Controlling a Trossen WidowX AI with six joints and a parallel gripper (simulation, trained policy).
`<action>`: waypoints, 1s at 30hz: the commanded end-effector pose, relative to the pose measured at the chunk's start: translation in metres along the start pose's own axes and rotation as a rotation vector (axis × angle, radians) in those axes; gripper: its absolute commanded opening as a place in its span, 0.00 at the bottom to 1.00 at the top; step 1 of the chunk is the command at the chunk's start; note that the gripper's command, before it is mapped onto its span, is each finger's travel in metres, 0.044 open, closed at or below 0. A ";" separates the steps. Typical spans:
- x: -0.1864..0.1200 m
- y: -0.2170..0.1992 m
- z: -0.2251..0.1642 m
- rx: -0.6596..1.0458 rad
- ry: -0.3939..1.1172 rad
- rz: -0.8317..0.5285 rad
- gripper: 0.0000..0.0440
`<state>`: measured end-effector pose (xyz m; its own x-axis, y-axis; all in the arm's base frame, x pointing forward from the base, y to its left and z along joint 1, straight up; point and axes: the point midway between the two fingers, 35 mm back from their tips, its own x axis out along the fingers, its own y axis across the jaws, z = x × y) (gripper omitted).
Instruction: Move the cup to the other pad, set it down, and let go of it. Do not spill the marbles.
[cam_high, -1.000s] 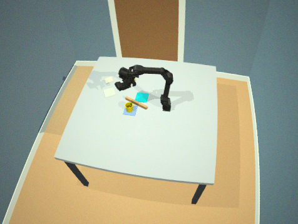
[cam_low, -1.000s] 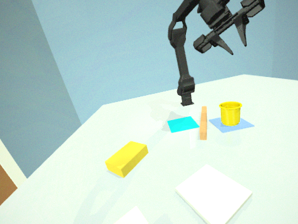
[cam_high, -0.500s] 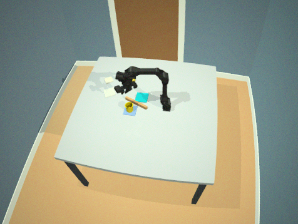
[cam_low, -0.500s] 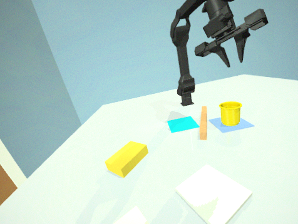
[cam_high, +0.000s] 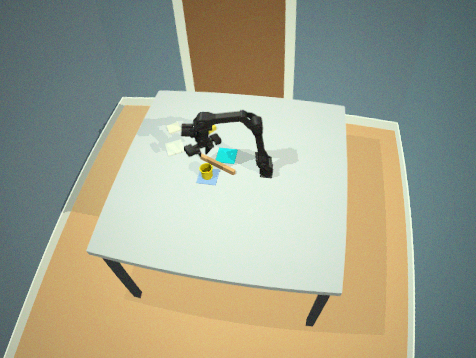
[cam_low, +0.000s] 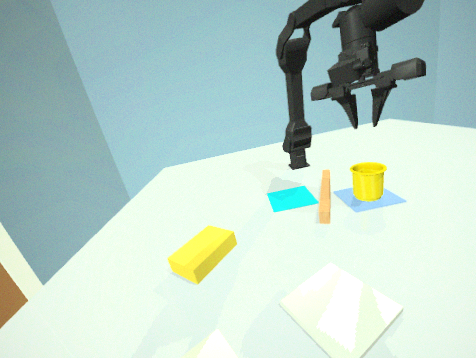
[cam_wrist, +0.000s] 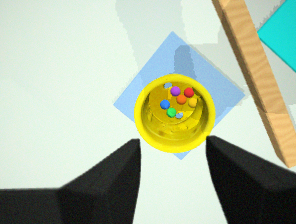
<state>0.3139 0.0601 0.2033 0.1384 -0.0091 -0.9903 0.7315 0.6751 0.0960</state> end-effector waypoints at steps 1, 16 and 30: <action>0.014 -0.007 -0.003 0.010 0.030 -0.076 0.35; 0.058 -0.022 -0.012 0.055 0.073 -0.227 0.40; 0.101 -0.032 -0.019 0.059 0.090 -0.291 0.42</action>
<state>0.2935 0.0527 0.1106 -0.1244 -0.1195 -0.9850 0.7728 0.6109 -0.1718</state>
